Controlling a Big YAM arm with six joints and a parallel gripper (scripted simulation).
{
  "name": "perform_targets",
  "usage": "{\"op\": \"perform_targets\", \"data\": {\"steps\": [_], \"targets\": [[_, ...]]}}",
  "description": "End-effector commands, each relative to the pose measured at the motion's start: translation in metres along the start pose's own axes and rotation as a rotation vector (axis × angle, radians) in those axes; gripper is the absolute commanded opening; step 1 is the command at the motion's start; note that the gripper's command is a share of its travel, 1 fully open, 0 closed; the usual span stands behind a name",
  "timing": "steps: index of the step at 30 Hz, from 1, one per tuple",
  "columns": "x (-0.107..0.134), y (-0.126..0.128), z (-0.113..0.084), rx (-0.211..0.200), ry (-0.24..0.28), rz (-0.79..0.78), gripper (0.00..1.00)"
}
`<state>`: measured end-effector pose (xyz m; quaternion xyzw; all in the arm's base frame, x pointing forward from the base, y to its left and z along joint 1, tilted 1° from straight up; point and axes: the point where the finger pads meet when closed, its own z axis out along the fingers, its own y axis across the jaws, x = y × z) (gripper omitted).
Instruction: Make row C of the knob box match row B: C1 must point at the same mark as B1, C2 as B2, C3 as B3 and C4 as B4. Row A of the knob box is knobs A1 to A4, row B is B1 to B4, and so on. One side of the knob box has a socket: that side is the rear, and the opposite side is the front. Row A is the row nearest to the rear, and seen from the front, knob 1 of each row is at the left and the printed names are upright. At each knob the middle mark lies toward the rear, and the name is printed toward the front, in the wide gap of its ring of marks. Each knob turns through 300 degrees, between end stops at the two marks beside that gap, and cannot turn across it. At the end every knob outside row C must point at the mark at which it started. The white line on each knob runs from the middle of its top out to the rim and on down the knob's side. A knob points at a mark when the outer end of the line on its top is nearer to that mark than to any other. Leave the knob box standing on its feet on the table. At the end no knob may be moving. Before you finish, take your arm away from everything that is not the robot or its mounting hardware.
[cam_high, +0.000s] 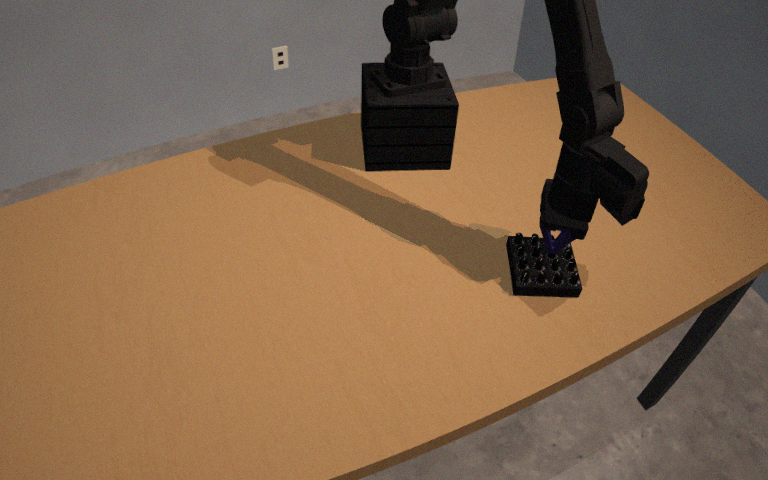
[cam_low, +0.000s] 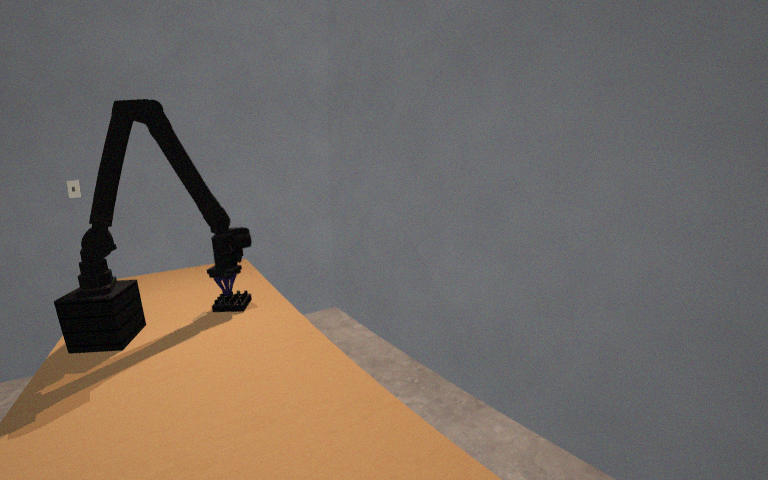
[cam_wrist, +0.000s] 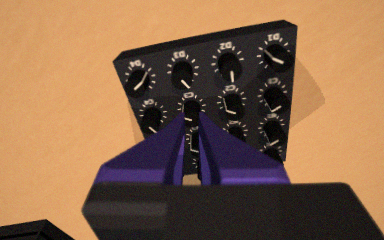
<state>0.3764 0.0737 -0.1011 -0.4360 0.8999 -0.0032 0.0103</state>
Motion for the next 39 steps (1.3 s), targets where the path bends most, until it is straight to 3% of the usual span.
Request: {"op": "perform_targets", "data": {"steps": [1, 2, 3, 26, 28, 39], "targets": [[-0.007, -0.006, 0.003, 0.011, -0.008, 0.017, 0.07], [-0.007, -0.006, 0.003, 0.011, -0.008, 0.017, 0.07], [-0.007, -0.006, 0.003, 0.011, -0.008, 0.017, 0.18], [-0.004, -0.003, 0.002, -0.001, 0.005, 0.015, 0.18], [-0.01, -0.008, -0.014, 0.021, -0.021, 0.016, 0.18], [-0.016, -0.012, -0.041, 0.03, -0.032, 0.014, 0.18]]}}
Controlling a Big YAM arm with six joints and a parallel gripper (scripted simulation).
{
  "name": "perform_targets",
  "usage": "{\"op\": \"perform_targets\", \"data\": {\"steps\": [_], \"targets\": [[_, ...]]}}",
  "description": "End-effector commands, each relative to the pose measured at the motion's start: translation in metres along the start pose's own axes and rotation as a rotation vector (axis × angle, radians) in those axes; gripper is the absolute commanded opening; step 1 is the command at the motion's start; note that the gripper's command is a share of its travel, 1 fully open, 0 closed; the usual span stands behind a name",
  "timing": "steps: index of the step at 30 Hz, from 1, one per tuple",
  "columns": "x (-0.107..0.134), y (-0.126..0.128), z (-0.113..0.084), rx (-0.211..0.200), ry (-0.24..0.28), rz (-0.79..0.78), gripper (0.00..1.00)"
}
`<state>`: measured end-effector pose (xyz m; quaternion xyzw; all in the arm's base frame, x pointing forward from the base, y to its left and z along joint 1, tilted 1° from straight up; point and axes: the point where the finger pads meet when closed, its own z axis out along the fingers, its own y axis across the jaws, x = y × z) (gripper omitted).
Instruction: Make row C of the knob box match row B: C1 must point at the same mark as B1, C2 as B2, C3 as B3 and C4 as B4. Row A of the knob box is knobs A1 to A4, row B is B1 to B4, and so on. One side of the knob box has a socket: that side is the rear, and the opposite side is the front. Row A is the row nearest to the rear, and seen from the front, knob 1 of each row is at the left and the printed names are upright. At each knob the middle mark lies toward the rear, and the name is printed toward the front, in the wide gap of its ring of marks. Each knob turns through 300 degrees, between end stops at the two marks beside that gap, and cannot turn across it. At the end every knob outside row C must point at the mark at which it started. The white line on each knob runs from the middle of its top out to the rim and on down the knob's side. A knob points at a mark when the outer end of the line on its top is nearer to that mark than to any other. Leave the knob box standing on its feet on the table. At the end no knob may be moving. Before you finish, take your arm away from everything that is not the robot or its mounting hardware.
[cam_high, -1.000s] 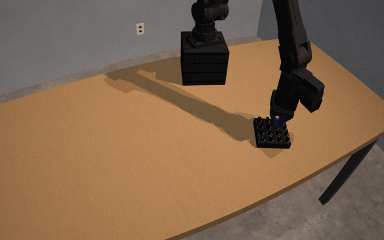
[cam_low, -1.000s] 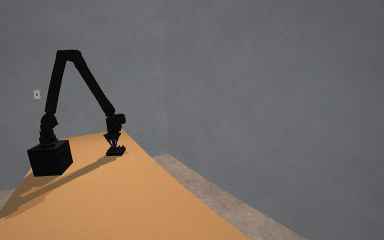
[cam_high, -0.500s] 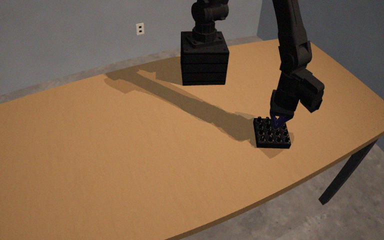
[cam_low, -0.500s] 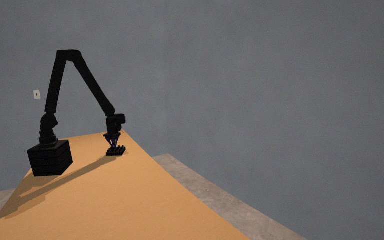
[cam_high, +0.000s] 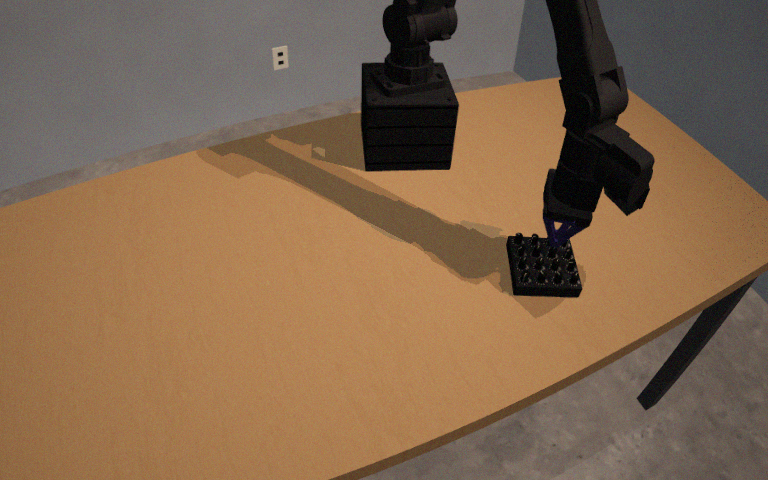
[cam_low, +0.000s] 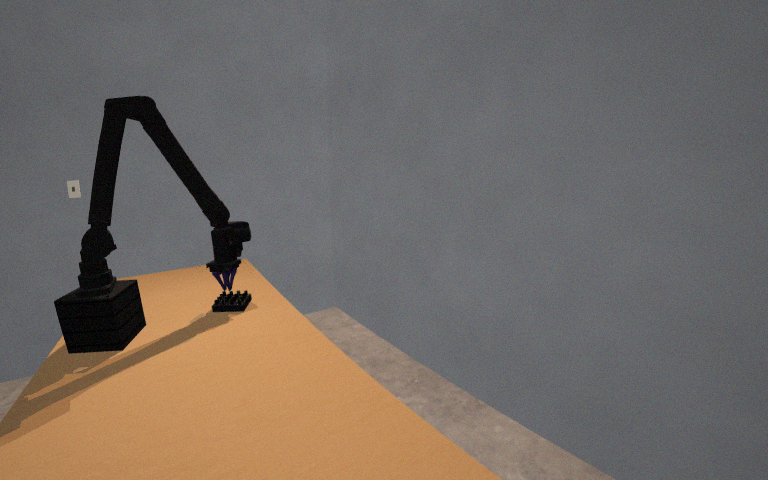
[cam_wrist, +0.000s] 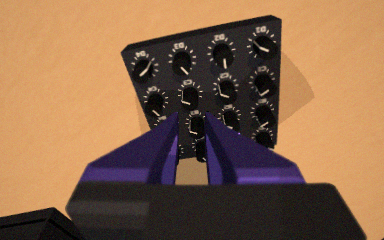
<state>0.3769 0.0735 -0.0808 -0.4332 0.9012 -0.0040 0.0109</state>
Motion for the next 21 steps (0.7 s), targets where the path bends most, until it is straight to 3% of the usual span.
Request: {"op": "perform_targets", "data": {"steps": [1, 6, 8, 21], "targets": [[-0.016, -0.011, -0.024, 0.028, -0.032, 0.007, 0.18], [-0.014, -0.01, -0.031, 0.026, -0.03, 0.007, 0.18], [-0.008, -0.004, -0.018, 0.002, -0.001, 0.006, 0.18], [-0.008, -0.003, -0.017, 0.002, -0.001, 0.006, 0.18]]}}
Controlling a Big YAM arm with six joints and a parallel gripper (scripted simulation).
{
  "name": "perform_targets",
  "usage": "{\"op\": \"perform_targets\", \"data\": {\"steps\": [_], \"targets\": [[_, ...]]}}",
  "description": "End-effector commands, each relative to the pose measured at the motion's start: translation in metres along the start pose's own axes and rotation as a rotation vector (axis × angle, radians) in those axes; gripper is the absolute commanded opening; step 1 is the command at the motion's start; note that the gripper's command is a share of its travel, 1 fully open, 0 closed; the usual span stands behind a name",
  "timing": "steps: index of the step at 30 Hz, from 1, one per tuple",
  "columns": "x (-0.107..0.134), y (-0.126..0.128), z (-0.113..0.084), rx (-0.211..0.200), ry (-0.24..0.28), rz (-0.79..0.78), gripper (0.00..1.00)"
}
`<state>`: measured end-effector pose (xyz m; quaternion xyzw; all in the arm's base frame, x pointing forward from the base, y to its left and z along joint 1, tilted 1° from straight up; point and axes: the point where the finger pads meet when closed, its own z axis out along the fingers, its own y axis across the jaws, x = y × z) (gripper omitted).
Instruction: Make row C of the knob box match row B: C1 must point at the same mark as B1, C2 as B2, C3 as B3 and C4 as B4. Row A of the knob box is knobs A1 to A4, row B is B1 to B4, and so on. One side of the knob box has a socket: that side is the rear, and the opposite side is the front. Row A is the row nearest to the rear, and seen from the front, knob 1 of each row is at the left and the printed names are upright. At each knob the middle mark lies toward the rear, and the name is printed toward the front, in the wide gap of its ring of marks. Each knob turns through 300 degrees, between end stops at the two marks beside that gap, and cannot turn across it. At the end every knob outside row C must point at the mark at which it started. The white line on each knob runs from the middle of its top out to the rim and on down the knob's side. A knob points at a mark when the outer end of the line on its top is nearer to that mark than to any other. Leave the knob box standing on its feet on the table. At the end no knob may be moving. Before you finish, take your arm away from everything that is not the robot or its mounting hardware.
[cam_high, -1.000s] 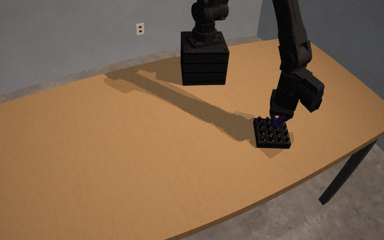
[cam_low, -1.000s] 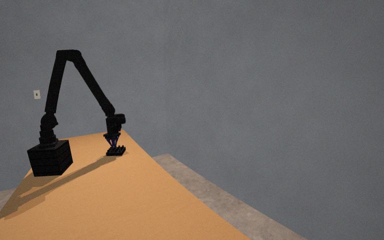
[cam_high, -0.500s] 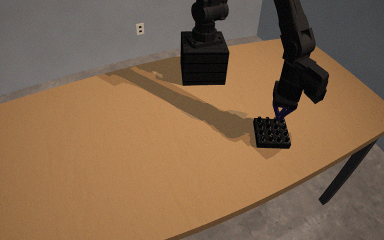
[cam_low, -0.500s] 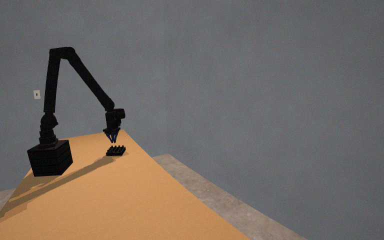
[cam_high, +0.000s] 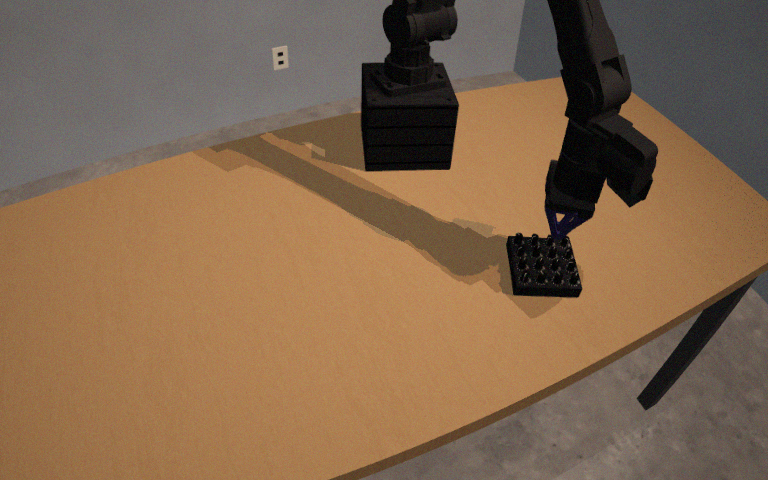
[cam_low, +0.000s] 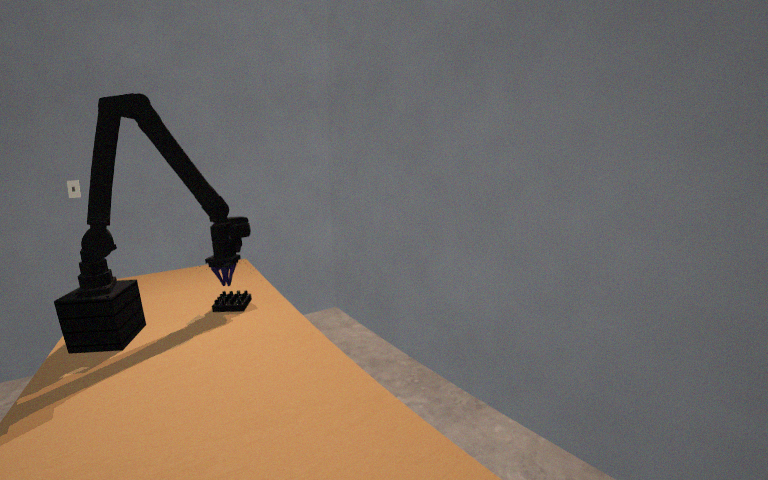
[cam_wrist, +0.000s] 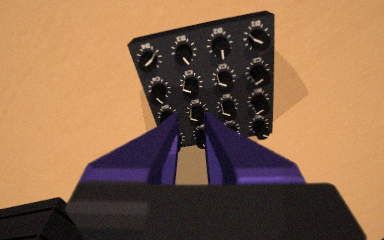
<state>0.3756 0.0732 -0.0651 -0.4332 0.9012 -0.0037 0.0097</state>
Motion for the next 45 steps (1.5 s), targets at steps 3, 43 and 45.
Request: {"op": "perform_targets", "data": {"steps": [3, 43, 45], "targets": [[-0.008, -0.004, -0.001, 0.004, -0.003, 0.005, 0.18], [-0.021, -0.015, -0.033, 0.038, -0.044, 0.005, 1.0], [-0.021, -0.013, -0.043, 0.037, -0.043, 0.005, 1.0]]}}
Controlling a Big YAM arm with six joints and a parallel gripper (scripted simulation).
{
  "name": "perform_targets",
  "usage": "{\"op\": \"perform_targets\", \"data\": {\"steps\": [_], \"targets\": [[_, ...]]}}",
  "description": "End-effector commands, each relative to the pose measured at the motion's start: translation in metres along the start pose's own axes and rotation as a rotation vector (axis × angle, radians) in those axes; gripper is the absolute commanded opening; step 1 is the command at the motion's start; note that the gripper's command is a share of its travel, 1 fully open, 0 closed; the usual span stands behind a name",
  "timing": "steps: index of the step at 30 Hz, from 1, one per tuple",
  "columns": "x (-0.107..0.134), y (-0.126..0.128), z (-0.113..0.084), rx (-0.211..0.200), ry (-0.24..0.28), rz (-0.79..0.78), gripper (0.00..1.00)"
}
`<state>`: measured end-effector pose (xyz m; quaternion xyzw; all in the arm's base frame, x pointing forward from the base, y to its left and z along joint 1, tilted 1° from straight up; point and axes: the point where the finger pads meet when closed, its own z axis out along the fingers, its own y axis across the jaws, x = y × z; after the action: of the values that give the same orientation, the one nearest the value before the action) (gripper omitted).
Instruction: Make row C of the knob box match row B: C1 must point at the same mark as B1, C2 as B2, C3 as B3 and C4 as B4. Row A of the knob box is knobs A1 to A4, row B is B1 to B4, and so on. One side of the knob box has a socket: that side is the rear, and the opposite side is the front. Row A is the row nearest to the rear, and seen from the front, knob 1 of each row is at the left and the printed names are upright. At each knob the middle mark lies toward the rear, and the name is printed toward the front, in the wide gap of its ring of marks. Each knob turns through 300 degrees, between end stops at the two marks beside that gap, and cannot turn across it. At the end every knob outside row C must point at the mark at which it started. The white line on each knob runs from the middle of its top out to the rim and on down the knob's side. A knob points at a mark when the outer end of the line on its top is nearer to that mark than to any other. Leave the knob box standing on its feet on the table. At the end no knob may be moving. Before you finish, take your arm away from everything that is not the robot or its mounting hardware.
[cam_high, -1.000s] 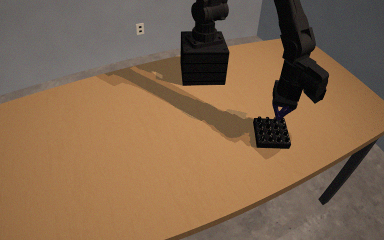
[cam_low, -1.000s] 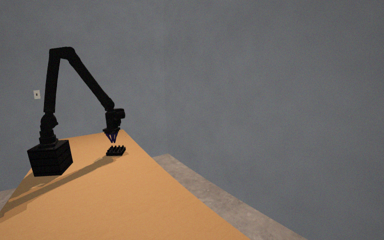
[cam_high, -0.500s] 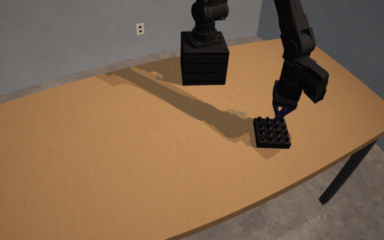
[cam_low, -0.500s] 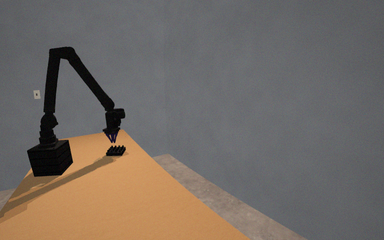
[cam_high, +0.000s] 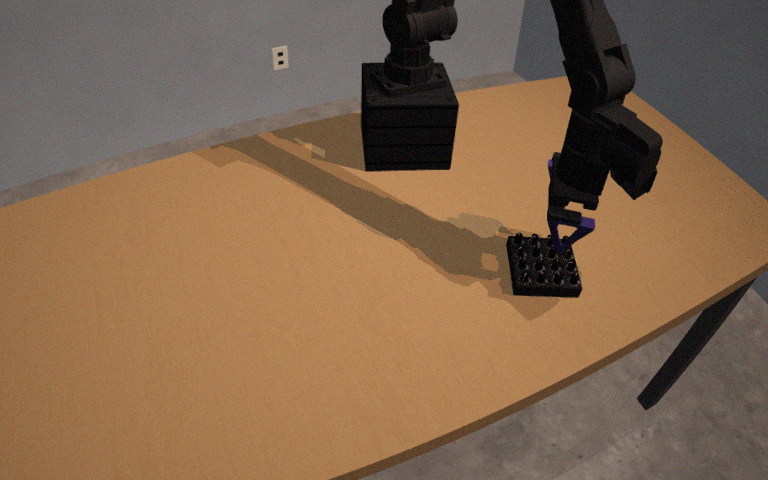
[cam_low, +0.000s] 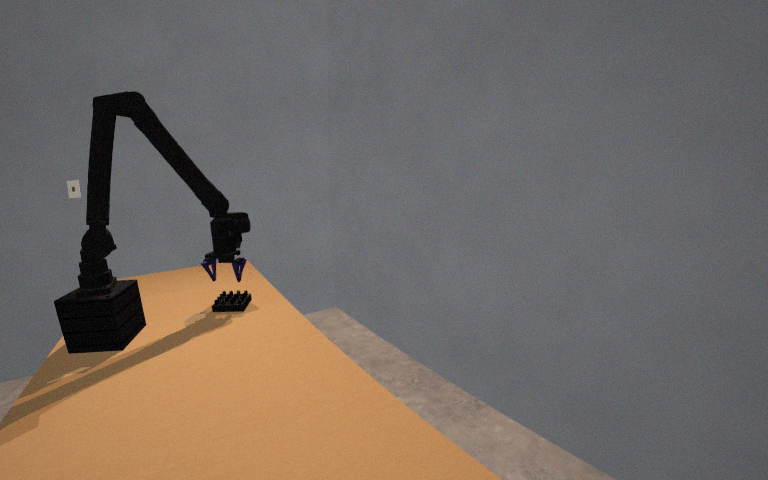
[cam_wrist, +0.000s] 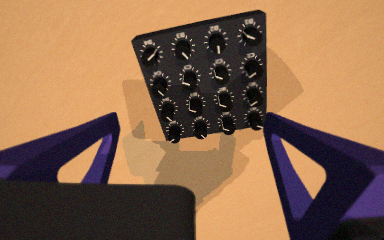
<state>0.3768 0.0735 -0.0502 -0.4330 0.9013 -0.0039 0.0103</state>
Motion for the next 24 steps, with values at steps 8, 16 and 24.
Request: {"op": "perform_targets", "data": {"steps": [8, 16, 24], "targets": [[-0.021, -0.013, -0.079, 0.041, -0.048, 0.004, 1.0], [-0.01, -0.005, -0.109, 0.022, -0.025, 0.006, 1.0], [-0.012, -0.006, -0.122, 0.019, -0.022, 0.004, 1.0]]}}
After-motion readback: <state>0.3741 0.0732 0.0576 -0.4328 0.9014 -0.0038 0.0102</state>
